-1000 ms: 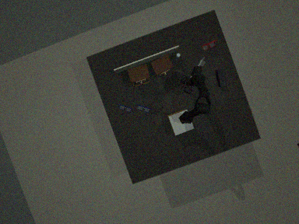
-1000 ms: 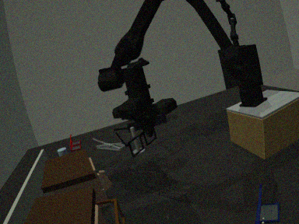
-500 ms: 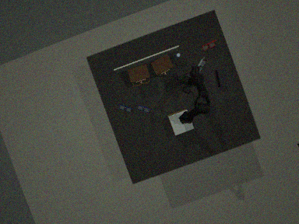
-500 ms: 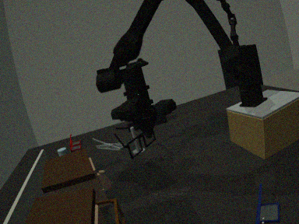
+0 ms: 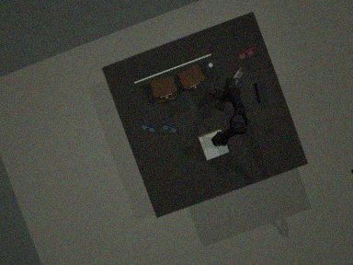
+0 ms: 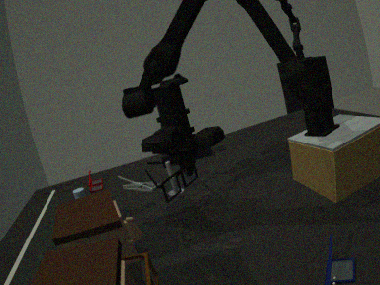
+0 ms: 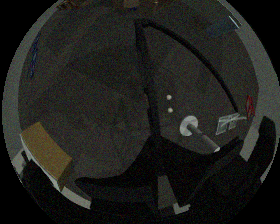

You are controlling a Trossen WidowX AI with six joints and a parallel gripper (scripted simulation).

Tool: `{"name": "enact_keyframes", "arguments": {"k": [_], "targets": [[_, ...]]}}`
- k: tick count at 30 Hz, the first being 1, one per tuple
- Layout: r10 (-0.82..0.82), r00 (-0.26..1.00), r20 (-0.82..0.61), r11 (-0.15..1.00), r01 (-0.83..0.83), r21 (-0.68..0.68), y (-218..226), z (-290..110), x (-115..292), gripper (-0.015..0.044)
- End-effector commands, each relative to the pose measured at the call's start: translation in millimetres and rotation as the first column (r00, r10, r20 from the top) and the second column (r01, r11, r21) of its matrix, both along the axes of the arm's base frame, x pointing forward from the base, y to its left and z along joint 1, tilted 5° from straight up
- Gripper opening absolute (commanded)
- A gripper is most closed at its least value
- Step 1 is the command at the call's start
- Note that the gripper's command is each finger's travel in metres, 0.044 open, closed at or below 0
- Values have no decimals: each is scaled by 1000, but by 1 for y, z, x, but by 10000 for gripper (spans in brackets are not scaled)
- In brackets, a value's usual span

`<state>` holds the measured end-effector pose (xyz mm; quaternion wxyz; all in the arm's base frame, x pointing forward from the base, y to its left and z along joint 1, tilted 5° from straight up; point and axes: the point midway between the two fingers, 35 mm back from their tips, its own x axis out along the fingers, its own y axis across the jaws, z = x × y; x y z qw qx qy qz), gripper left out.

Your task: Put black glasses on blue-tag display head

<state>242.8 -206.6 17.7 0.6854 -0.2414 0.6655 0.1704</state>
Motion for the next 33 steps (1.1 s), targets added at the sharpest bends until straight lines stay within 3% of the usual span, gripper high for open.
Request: {"name": "enact_keyframes", "arguments": {"k": [1,12,22,33], "targets": [[1,1000,2,1000,-1,-1,0,0,0,0],[1,1000,1,1000,-1,-1,-4,1,-6,0],[1,1000,1,1000,-1,-1,-2,58,-13,0],[1,1000,0,1000,-1,-2,-20,61,-23,0]]}}
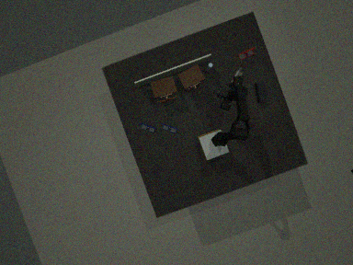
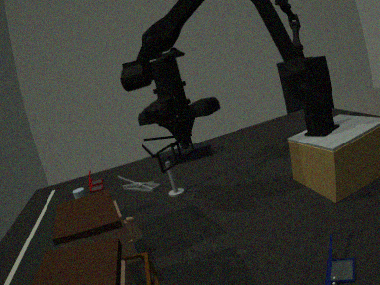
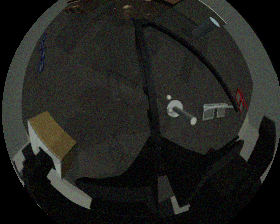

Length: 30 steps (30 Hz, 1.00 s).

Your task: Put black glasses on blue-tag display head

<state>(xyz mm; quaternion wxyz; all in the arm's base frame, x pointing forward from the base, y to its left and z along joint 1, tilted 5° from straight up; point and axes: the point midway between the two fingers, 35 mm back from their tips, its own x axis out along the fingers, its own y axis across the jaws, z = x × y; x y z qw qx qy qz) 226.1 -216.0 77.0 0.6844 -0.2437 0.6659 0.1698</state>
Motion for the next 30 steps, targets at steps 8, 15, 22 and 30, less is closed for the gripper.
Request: {"name": "enact_keyframes", "arguments": {"k": [8,15,22,30], "targets": [[-2,1000,-1,1000,2,-1,-44,4,-31,0],[-2,1000,-1,1000,2,-1,-51,1,-36,0],[-2,1000,-1,1000,2,-1,-55,-39,-33,0],[-2,1000,-1,1000,2,-1,-56,-56,-33,0]]}}
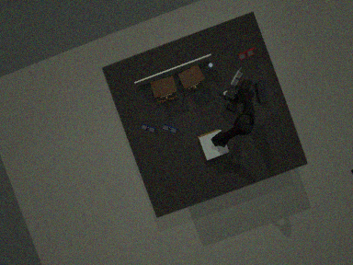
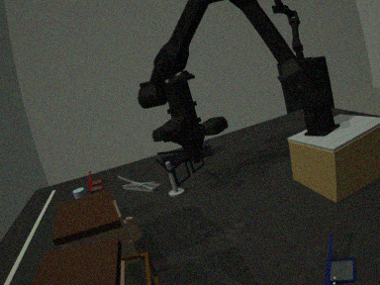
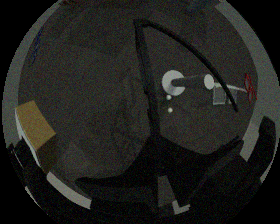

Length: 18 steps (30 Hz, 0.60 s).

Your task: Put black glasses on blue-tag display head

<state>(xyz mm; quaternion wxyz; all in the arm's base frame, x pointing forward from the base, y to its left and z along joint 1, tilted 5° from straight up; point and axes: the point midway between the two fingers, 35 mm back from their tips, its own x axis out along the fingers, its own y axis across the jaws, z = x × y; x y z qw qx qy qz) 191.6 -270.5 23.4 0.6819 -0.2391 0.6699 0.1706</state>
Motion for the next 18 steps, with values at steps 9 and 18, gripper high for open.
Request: {"name": "enact_keyframes", "arguments": {"k": [9,18], "targets": [[4,1000,9,1000,-4,-6,0,-3,-7,0],[4,1000,8,1000,-4,-6,0,-3,-11,0]]}}
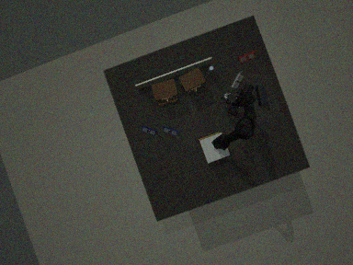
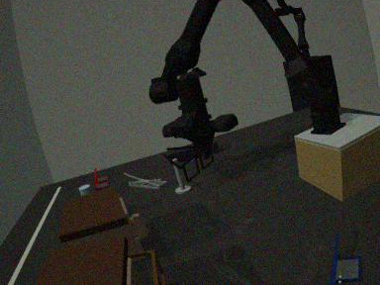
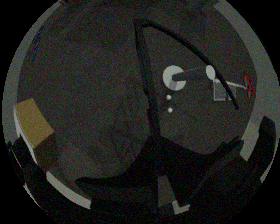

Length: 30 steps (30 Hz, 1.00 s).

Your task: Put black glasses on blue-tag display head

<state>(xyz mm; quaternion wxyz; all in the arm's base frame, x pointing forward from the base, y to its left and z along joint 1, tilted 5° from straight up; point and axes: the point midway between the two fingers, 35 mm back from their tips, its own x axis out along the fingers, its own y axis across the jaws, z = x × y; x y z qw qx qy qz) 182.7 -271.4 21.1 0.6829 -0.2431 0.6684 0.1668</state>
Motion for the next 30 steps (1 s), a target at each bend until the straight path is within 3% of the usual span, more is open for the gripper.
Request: {"name": "enact_keyframes", "arguments": {"k": [1,30], "targets": [[4,1000,2,1000,-4,4,1,-1,-3,0],[4,1000,0,1000,-4,4,0,-3,-27,0]]}}
